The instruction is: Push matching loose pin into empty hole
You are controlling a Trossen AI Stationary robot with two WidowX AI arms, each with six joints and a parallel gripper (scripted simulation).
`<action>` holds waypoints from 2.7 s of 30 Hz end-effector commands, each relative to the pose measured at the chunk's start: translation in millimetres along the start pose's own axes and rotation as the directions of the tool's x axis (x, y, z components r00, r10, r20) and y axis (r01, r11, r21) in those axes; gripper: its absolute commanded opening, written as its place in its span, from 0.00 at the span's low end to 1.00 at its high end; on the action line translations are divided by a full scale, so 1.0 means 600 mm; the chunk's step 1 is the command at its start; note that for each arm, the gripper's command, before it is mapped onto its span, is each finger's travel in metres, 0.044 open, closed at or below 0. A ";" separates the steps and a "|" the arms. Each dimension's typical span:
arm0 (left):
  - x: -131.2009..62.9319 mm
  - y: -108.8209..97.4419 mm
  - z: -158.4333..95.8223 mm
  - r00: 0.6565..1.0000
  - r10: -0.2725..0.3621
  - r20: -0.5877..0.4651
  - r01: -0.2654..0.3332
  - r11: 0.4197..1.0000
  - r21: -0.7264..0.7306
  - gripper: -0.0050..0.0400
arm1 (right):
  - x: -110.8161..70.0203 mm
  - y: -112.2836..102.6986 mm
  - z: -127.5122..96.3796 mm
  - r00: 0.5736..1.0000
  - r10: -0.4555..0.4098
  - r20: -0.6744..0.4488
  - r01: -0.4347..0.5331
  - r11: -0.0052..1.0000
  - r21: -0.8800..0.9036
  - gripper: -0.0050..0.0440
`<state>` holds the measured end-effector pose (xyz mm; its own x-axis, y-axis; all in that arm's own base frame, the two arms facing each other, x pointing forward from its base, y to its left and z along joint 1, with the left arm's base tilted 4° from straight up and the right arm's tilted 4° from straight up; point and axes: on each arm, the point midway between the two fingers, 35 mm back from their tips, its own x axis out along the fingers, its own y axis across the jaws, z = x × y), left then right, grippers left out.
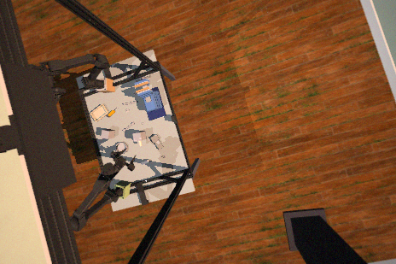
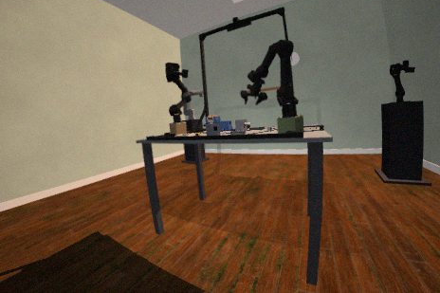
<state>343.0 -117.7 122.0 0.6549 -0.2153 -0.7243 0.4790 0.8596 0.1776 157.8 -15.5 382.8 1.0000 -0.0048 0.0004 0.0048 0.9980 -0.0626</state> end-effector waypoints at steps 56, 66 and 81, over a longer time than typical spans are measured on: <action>0.140 -0.199 -0.256 0.709 -0.121 -0.695 0.467 0.819 0.334 1.00 | 0.000 0.002 0.000 1.000 0.005 0.000 -0.005 1.000 -0.004 0.92; 0.140 -0.199 -0.256 0.709 -0.121 -0.695 0.467 0.819 0.334 1.00 | 0.000 0.002 0.000 1.000 0.005 0.000 -0.005 1.000 -0.004 0.92; 0.140 -0.199 -0.256 0.709 -0.121 -0.695 0.467 0.819 0.334 0.45 | 0.000 0.002 0.000 1.000 0.005 0.000 -0.005 1.000 -0.004 0.92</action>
<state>251.2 -168.0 -61.9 -0.0013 0.0623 -0.9981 0.8924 0.4505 0.0270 157.7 -15.5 382.8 1.0000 -0.0047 0.0005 0.0048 0.9980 -0.0630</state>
